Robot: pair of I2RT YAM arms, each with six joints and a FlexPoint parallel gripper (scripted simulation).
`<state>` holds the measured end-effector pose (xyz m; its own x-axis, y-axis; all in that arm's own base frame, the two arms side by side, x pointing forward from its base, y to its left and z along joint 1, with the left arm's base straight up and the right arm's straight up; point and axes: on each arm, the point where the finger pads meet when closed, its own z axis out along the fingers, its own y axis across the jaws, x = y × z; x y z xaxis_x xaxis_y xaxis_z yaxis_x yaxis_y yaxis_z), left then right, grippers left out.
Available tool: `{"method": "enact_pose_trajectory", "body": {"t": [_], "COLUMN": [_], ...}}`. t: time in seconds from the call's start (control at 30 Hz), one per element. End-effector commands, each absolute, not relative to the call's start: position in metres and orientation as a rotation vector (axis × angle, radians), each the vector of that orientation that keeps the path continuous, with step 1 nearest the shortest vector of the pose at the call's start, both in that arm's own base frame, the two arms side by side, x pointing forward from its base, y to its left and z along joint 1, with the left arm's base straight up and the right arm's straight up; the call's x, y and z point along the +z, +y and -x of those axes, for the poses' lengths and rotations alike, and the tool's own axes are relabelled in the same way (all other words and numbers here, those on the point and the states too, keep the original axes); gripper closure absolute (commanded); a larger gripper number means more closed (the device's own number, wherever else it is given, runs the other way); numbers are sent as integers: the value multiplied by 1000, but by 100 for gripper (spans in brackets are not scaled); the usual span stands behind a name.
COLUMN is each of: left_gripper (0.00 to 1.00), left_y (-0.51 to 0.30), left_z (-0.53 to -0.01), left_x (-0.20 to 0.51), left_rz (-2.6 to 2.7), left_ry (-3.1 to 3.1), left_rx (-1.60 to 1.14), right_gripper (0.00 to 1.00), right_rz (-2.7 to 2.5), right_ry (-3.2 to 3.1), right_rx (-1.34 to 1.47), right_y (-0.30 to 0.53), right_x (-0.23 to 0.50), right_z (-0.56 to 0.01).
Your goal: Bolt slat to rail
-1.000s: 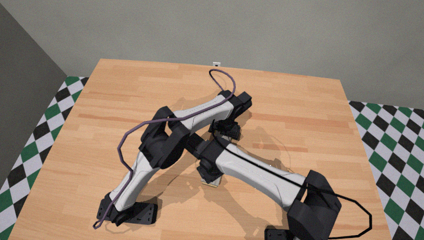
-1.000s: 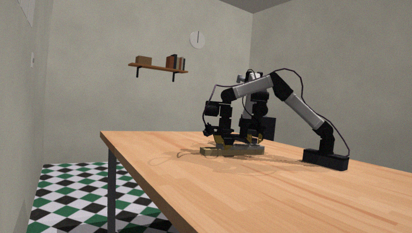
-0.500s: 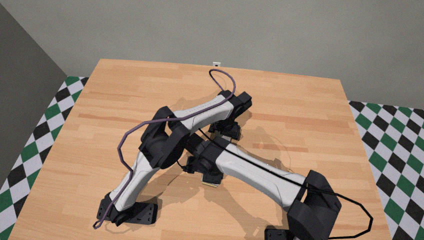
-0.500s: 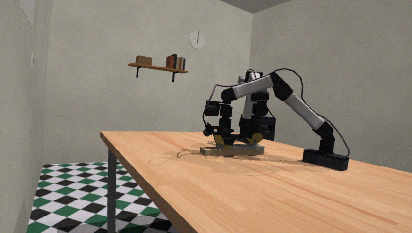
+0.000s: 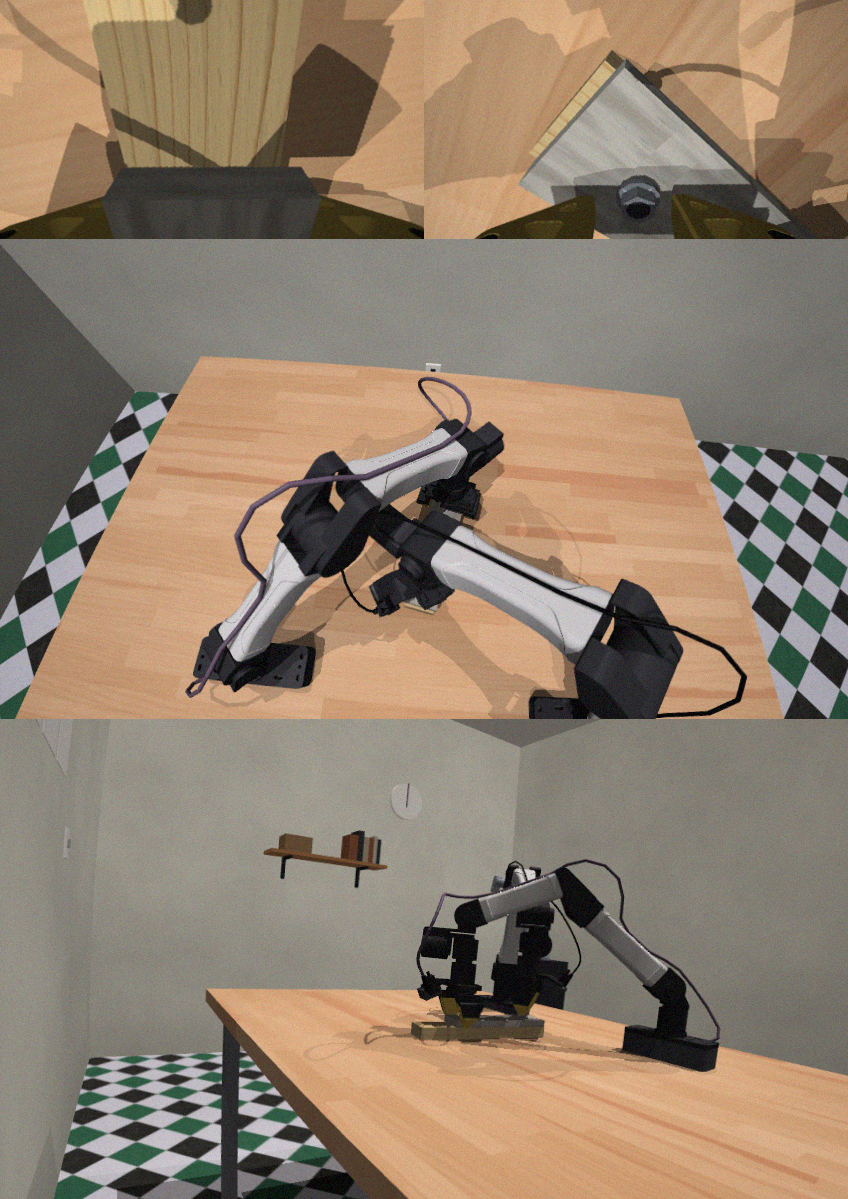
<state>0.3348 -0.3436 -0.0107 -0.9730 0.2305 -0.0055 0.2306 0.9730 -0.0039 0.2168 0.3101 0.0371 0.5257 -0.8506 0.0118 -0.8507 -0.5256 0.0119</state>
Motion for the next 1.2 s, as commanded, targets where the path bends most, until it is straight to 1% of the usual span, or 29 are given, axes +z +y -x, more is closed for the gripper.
{"method": "enact_pose_trajectory", "body": {"t": [0.0,0.67,0.8,1.17], "left_gripper": [33,33,33,33], "left_y": [-345,-345,-345,-345], "left_z": [-338,-338,-338,-338], "left_x": [-4,-4,-4,-4], "left_rz": [-364,-364,-364,-364], "left_ry": [3099,3099,3099,3099], "left_rx": [-25,-25,-25,-25], "right_gripper": [64,64,64,64], "right_rz": [-2824,-2823,-2801,-2801], "right_ry": [-1457,-1460,-1450,-1450], "right_rx": [-6,-6,-11,-11], "right_y": [316,316,314,314], "right_x": [56,56,45,42], "right_z": [-219,-219,-218,-218]}}
